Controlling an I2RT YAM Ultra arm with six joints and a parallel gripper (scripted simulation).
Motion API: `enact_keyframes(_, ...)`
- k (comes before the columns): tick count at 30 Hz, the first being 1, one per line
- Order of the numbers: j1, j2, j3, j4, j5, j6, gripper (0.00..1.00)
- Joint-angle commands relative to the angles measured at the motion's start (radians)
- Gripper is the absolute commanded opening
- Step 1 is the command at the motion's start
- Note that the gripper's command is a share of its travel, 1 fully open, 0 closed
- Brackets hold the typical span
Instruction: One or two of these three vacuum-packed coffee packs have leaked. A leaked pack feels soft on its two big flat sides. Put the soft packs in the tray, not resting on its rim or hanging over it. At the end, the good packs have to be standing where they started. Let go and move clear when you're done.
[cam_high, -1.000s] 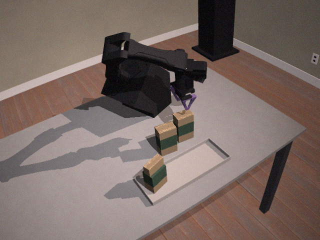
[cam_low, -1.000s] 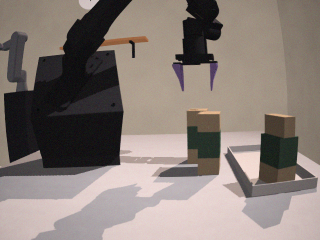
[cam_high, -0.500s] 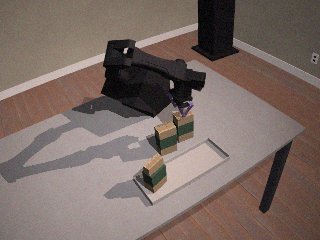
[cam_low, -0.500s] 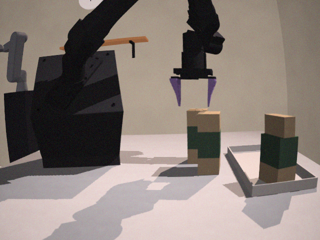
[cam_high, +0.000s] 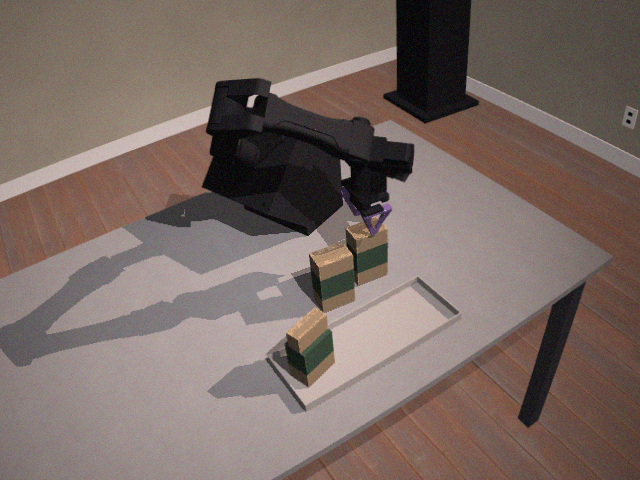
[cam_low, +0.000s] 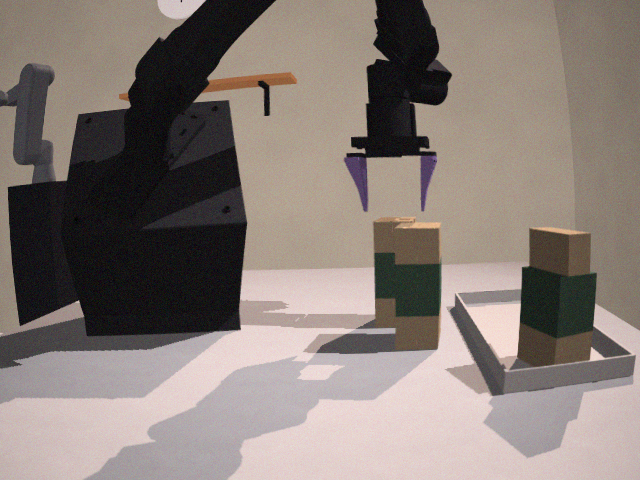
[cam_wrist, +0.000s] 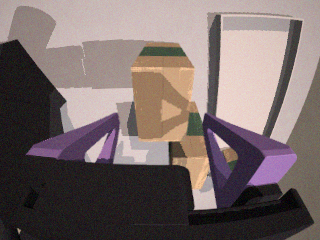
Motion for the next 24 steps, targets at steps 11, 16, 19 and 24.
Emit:
enact_keyframes(11, 0.020, -0.010, 0.013, 0.019, 0.000, -0.005, 0.79)
enact_keyframes(16, 0.020, -0.010, 0.013, 0.019, 0.000, -0.005, 0.79)
enact_keyframes(19, 0.020, -0.010, 0.013, 0.019, 0.000, -0.005, 0.79)
enact_keyframes(24, 0.021, 0.008, 0.028, 0.015, 0.000, -0.003, 0.79)
